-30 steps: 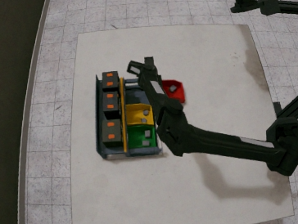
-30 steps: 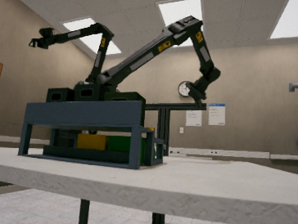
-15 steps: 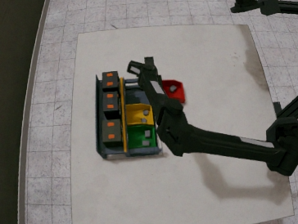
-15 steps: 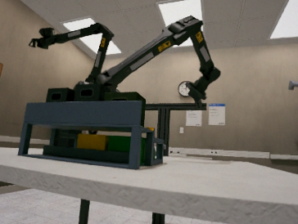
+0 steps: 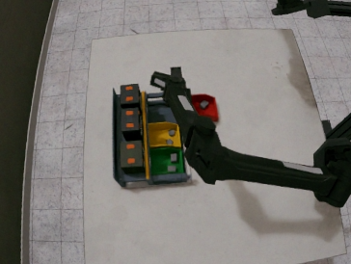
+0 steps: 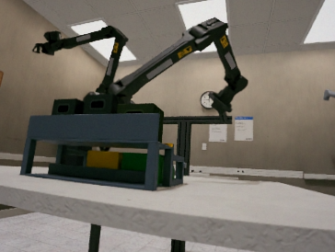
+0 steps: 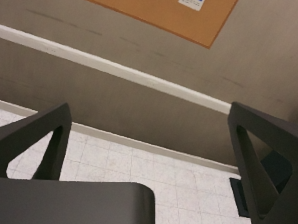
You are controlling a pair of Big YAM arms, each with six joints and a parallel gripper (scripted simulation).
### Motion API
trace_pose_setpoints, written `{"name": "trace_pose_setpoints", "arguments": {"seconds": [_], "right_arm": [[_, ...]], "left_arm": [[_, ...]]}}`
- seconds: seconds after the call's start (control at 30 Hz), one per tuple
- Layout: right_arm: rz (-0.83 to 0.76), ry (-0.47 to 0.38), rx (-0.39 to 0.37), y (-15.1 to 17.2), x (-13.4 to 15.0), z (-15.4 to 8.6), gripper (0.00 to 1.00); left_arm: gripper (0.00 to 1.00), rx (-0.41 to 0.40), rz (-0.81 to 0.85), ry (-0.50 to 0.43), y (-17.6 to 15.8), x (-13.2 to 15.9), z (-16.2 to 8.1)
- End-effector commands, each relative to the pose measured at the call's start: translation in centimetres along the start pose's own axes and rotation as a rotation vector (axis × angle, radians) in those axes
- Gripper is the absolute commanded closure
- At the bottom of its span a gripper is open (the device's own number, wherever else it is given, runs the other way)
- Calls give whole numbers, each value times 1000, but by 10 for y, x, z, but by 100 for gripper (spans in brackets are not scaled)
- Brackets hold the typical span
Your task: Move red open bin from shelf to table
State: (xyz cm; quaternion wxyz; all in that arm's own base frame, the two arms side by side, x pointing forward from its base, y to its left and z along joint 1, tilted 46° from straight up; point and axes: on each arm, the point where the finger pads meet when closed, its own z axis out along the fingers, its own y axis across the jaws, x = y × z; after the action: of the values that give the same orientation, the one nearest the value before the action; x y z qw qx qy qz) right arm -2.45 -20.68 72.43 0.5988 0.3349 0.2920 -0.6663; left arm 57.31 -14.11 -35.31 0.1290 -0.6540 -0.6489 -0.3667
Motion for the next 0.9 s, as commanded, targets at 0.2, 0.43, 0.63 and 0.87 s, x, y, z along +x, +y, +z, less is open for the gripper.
{"name": "trace_pose_setpoints", "arguments": {"seconds": [0.2, 0.43, 0.63, 0.87], "right_arm": [[-19, -56, 5, -2, -39, -6, 0], [-19, -56, 5, -2, -39, -6, 0], [-19, -56, 5, -2, -39, -6, 0], [-19, -56, 5, -2, -39, -6, 0]], "left_arm": [[100, -41, -5, -30, 17, -12, -34], [100, -42, -3, -30, 17, -12, -35], [100, -42, -1, -31, 17, -12, -37], [100, -44, -1, -32, 17, -12, -38]]}}
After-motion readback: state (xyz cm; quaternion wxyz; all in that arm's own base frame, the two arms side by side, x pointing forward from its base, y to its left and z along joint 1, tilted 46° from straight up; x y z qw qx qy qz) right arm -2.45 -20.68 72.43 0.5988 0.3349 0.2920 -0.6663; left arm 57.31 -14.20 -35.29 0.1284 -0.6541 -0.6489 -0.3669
